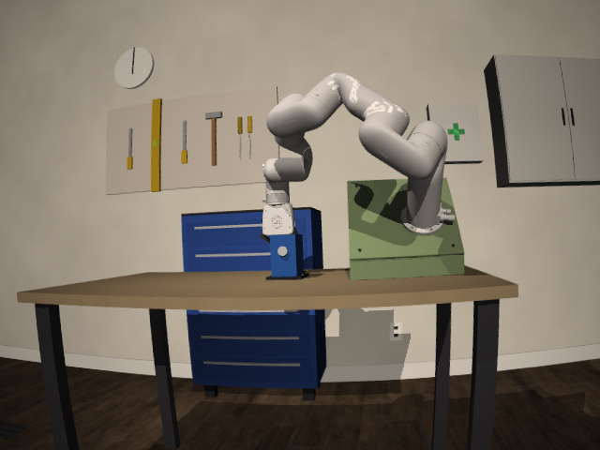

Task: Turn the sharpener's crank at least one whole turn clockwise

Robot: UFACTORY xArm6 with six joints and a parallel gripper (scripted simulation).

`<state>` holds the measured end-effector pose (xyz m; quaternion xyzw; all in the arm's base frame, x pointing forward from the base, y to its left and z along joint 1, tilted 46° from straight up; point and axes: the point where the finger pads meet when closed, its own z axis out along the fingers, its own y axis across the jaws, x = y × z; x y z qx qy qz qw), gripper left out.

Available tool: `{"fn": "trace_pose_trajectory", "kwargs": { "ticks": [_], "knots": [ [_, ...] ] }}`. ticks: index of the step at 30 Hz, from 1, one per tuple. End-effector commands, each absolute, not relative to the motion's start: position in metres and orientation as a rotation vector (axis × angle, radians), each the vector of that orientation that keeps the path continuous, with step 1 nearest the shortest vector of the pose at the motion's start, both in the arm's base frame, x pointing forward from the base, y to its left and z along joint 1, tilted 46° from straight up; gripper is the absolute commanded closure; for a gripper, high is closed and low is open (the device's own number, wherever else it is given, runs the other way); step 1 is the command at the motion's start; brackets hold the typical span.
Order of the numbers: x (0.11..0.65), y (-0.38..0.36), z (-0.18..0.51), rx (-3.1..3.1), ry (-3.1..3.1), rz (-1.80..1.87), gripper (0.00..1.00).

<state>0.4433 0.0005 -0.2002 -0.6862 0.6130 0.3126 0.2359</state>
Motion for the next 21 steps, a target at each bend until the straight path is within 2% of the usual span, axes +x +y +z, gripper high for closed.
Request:
{"fn": "trace_pose_trajectory", "kwargs": {
  "ticks": [1,21],
  "knots": [
    [0.445,-0.001,-0.199,-1.882,1.682,0.852,1.0],
    [0.433,0.014,-0.215,-1.882,1.682,0.852,1.0]
  ]
}}
